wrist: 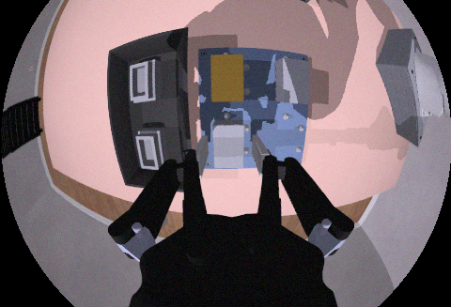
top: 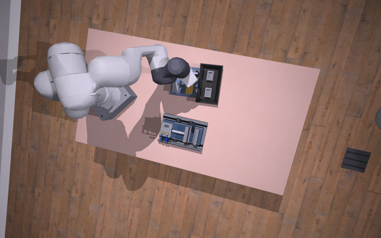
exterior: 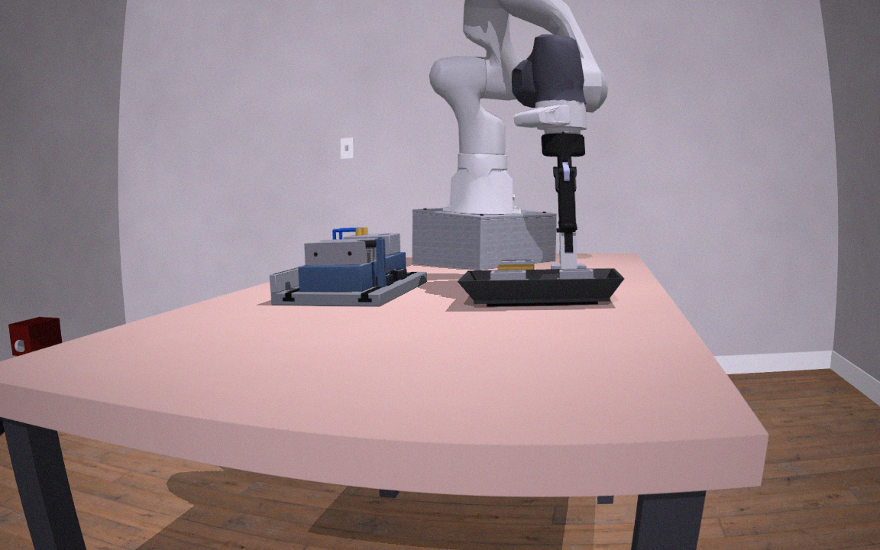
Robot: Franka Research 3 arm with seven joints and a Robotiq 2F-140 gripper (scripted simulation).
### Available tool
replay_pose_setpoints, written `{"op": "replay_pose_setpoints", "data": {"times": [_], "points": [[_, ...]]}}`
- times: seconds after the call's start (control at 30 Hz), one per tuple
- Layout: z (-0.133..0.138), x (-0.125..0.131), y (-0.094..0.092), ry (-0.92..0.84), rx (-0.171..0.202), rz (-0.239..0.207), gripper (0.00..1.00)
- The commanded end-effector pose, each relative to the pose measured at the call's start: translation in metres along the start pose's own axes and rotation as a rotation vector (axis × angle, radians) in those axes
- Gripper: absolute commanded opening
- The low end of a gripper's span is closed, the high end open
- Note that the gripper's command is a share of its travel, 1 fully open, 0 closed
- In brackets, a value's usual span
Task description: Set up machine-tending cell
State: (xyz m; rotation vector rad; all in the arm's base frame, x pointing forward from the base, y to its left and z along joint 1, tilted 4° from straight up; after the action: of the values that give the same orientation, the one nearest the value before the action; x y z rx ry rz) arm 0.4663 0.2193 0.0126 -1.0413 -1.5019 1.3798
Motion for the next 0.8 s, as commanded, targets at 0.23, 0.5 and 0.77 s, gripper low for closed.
{"op": "replay_pose_setpoints", "data": {"times": [0.23, 0.5, 0.77], "points": [[-0.0016, 0.0000, -0.0002, 0.003, -0.003, 0.000, 0.40], [-0.0016, 0.0000, -0.0002, 0.003, -0.003, 0.000, 0.00], [-0.0016, 0.0000, -0.0002, 0.003, -0.003, 0.000, 0.00]]}}
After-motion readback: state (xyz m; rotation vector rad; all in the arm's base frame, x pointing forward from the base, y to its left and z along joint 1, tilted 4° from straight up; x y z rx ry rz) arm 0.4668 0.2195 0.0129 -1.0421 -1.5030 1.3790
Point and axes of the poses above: the point where the finger pads meet when closed, its own y axis out along the fingers, its own z axis across the jaws, x = y × z, the point moved 4 cm from there along -y, back along the fingers, and after that the axes turned 14 degrees about -y, right-handed, at the moved point
